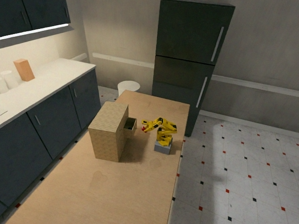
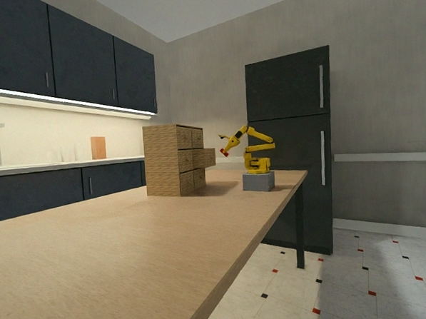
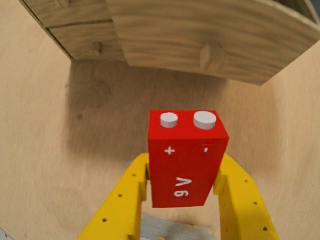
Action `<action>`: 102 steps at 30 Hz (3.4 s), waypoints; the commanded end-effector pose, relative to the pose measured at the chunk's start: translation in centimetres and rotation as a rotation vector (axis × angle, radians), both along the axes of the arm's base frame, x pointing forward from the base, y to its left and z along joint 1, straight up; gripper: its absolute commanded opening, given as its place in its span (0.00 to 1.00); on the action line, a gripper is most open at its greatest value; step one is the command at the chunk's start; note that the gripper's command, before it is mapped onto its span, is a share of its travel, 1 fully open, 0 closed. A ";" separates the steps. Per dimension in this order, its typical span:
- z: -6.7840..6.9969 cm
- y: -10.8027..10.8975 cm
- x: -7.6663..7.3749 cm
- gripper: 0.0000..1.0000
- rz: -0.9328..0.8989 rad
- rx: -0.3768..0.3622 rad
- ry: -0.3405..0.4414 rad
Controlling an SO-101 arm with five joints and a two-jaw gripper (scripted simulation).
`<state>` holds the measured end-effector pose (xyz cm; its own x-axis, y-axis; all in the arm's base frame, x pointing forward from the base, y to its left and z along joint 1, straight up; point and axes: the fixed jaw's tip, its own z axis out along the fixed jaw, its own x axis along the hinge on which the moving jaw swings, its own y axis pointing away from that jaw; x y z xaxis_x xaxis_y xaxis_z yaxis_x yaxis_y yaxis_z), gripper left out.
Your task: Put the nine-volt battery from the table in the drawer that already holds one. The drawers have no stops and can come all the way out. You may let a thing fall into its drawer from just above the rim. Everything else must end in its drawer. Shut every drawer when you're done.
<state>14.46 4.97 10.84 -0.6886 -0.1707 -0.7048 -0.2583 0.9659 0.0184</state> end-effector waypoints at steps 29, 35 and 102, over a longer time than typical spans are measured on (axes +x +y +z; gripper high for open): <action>7.5 0.3 0.7 0.00 0.011 0.114 -0.431; 7.5 0.6 1.9 0.00 0.009 0.113 -0.431; 7.7 1.2 4.7 0.00 0.004 0.110 -0.431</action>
<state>19.03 6.30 17.89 -0.3547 -0.0814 -0.9314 -0.2699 0.9627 0.0186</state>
